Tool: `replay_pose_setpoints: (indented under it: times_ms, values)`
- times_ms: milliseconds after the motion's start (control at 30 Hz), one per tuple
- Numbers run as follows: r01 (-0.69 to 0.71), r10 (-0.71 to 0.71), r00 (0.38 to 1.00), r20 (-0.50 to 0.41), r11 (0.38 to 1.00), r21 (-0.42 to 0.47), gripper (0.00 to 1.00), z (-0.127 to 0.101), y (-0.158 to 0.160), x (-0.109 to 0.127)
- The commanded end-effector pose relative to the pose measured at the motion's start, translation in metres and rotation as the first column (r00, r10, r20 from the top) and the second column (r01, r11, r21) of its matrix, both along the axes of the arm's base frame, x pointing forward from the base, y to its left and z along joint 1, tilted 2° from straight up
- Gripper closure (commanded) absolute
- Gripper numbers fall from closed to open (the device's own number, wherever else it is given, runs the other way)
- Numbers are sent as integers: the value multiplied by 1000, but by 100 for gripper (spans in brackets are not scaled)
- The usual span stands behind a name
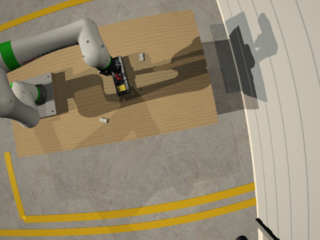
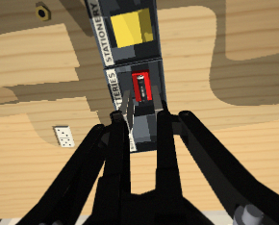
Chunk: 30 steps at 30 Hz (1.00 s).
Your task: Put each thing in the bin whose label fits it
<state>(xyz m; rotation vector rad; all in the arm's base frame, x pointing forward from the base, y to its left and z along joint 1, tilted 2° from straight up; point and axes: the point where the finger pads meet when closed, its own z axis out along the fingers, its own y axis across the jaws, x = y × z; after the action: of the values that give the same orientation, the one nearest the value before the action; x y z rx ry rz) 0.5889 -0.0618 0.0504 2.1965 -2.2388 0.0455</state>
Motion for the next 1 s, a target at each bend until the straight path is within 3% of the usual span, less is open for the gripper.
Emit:
replay_pose_setpoints:
  times_ms: [0, 133, 167, 567, 633, 967]
  values:
    - [-143, 143, 990, -3, 990, -2, 73, 2, -17, 16]
    - [-189, 189, 982, -4, 982, -3, 73, 4, -30, 27]
    - [-269, 269, 963, -6, 963, -5, 73, 4, -36, 33]
    - [-560, 560, 828, -15, 828, -6, 73, 13, -109, 100]
    - [-563, 563, 826, -16, 826, -6, 73, 14, -122, 111]
    - [-563, 563, 826, -16, 826, -6, 73, 14, -128, 119]
